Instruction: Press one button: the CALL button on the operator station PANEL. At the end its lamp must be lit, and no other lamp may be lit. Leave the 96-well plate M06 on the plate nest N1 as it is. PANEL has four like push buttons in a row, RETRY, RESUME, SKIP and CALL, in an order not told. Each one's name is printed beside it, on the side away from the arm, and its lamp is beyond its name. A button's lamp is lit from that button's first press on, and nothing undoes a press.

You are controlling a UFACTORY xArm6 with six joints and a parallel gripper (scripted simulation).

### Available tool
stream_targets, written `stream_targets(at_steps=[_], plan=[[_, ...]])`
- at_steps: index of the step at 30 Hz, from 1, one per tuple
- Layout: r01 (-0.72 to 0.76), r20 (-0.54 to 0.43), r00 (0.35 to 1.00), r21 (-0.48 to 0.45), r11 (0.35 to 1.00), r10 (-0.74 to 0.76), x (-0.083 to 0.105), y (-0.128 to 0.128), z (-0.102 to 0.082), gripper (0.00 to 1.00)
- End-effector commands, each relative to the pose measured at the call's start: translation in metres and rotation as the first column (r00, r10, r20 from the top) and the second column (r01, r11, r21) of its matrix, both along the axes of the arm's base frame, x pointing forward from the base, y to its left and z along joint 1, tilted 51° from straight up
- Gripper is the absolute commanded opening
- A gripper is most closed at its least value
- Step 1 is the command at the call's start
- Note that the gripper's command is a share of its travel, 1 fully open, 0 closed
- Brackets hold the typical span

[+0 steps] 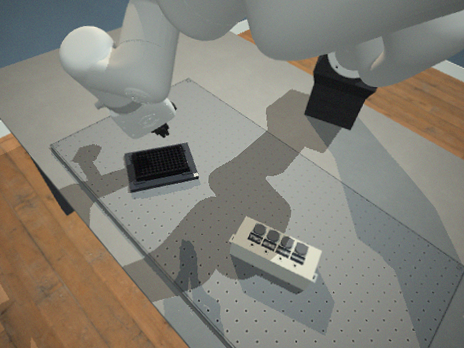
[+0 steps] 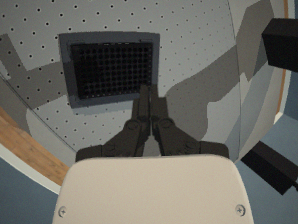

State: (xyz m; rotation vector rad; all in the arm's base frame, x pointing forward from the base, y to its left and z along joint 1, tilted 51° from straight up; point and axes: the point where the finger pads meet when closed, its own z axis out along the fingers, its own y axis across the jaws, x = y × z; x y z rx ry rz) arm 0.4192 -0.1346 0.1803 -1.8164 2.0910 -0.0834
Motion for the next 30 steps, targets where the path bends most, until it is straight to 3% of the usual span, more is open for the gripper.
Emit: stream_targets(at_steps=[1,16,22,24,30], plan=[[-0.093,0.036,0.995,-0.062,0.994,0.096,0.001,0.016,0.005,0.00],[-0.365,0.092,0.914,-0.241,0.899,0.395,-0.002,0.067,0.016,0.00],[-0.488,0.104,0.830,-0.340,0.804,0.548,-0.006,0.095,0.022,0.00],[-0.488,0.104,0.830,-0.340,0.804,0.548,-0.006,0.095,0.022,0.00],[-0.586,0.103,0.721,-0.437,0.682,0.685,-0.011,0.122,0.028,0.00]])
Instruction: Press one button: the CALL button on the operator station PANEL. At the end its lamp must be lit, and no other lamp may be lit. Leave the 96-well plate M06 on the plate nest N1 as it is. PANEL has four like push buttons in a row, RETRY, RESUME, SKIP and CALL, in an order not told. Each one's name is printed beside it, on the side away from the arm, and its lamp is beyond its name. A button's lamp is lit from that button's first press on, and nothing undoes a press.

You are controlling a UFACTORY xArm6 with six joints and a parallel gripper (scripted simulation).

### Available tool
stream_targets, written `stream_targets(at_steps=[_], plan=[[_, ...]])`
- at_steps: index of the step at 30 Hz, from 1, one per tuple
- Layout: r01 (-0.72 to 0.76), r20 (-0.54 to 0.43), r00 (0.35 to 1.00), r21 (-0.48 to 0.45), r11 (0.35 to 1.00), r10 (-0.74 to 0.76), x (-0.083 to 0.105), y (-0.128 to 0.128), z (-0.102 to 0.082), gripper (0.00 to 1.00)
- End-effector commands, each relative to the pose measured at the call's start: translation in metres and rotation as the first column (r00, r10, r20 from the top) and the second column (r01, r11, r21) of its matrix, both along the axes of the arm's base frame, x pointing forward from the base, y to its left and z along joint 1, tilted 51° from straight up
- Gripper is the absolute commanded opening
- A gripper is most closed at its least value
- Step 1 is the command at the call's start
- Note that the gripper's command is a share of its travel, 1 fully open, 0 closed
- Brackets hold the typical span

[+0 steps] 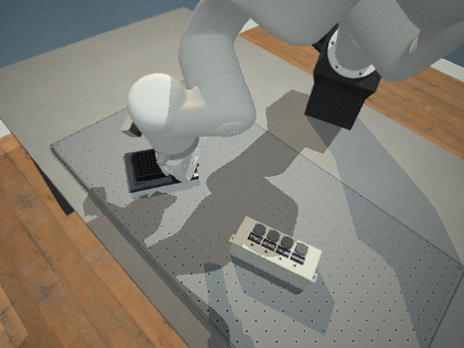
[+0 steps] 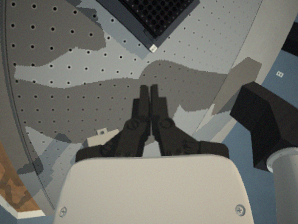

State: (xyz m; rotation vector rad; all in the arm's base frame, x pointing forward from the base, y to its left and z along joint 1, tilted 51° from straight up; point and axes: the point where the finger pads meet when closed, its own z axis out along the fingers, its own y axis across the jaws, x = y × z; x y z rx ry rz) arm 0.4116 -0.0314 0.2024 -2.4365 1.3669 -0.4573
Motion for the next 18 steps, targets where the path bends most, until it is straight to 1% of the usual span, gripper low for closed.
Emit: stream_targets(at_steps=[1,2,8,11,17,18], plan=[[-0.112,0.051,0.992,-0.062,0.992,0.116,-0.003,0.019,0.005,0.00],[-0.112,0.051,0.992,-0.062,0.992,0.116,-0.003,0.019,0.005,0.00],[-0.265,0.102,0.954,-0.155,0.952,0.282,-0.011,0.047,0.011,0.00],[-0.265,0.102,0.954,-0.155,0.952,0.282,-0.011,0.047,0.011,0.00],[-0.401,0.141,0.885,-0.252,0.881,0.443,-0.020,0.074,0.016,0.00],[-0.401,0.141,0.885,-0.252,0.881,0.443,-0.020,0.074,0.016,0.00]])
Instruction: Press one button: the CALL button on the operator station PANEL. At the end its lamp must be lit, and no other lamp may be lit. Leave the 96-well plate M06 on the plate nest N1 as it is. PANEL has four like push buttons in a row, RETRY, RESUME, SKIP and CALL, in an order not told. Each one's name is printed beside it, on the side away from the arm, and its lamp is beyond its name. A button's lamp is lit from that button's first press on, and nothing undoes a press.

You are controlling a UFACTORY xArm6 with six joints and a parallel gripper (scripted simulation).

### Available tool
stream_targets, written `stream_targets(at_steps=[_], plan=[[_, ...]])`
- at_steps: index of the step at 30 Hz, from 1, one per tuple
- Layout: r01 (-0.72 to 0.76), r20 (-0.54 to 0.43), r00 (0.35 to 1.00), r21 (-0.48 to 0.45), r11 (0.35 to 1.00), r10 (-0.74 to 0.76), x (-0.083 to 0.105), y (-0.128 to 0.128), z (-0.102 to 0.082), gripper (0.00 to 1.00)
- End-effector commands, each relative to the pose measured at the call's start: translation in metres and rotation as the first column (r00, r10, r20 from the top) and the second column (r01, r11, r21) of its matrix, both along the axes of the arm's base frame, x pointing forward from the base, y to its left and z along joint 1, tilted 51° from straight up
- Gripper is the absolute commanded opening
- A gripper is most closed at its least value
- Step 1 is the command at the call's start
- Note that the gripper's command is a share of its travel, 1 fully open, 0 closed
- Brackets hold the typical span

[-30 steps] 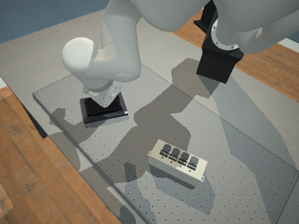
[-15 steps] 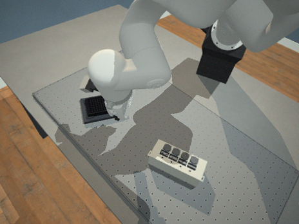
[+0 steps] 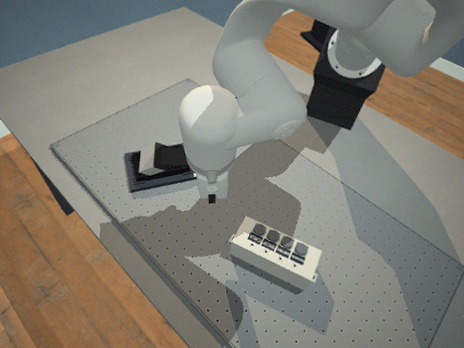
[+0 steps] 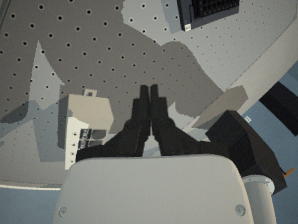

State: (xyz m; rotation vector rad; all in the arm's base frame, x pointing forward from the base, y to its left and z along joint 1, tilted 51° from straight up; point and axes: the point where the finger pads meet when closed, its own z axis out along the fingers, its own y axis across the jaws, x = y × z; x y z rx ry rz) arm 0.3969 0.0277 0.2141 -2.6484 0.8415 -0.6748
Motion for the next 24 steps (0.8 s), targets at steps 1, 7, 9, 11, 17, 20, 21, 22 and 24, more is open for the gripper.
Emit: stream_targets(at_steps=[1,7,9,11,17,20,21,22,24], plan=[[-0.088,0.046,0.995,-0.043,0.995,0.090,-0.005,0.015,0.004,0.00],[-0.241,0.110,0.961,-0.131,0.962,0.255,-0.016,0.042,0.009,0.00],[-0.241,0.110,0.961,-0.131,0.962,0.255,-0.016,0.042,0.009,0.00],[-0.265,0.120,0.952,-0.146,0.953,0.283,-0.018,0.046,0.010,0.00],[-0.376,0.164,0.895,-0.224,0.899,0.415,-0.029,0.069,0.013,0.00],[-0.417,0.180,0.866,-0.257,0.872,0.467,-0.034,0.077,0.015,0.00],[-0.436,0.188,0.850,-0.274,0.857,0.493,-0.036,0.081,0.015,0.00],[-0.455,0.195,0.833,-0.290,0.842,0.518,-0.039,0.086,0.016,0.00],[-0.488,0.206,0.800,-0.321,0.811,0.563,-0.044,0.094,0.017,0.00]])
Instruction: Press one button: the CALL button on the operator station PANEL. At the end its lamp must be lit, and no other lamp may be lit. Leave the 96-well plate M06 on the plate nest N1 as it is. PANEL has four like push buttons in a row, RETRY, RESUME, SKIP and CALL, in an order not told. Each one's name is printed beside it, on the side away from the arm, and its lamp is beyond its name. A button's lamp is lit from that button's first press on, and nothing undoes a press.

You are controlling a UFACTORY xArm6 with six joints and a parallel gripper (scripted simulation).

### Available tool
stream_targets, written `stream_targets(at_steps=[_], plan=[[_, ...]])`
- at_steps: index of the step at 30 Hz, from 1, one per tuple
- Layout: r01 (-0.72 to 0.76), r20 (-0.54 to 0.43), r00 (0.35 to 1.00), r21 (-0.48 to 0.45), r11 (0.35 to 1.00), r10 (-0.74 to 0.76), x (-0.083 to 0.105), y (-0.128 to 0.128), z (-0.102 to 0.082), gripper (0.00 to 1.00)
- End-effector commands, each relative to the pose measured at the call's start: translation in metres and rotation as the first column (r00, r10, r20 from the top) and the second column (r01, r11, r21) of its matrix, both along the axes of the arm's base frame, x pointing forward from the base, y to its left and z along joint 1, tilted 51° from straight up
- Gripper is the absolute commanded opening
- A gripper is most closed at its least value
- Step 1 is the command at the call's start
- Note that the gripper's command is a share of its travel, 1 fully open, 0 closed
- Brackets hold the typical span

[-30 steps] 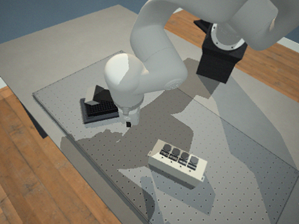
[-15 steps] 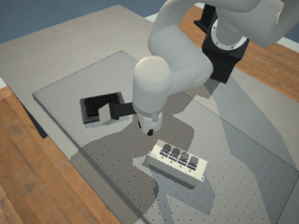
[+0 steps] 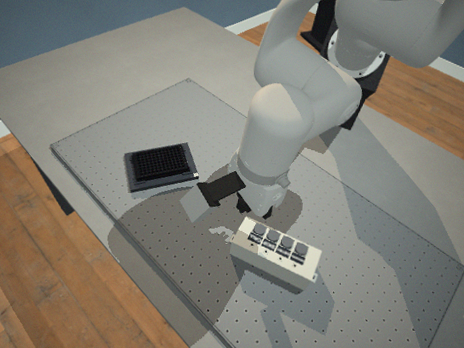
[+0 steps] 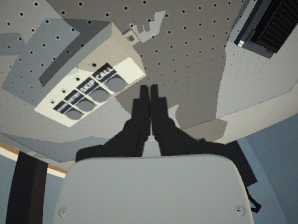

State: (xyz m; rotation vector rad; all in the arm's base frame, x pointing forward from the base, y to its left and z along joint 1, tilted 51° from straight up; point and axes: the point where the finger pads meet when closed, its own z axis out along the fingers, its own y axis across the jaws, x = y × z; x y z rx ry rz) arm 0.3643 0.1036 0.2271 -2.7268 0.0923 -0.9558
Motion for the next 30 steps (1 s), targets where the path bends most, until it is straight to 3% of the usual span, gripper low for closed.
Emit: stream_targets(at_steps=[1,11,17,30], plan=[[-0.112,0.065,0.991,-0.048,0.993,0.114,-0.011,0.019,0.004,0.00],[-0.257,0.145,0.951,-0.127,0.958,0.274,-0.029,0.044,0.008,0.00],[-0.384,0.216,0.878,-0.214,0.898,0.427,-0.047,0.067,0.011,0.00],[-0.384,0.216,0.878,-0.214,0.898,0.427,-0.044,0.071,0.006,0.00]])
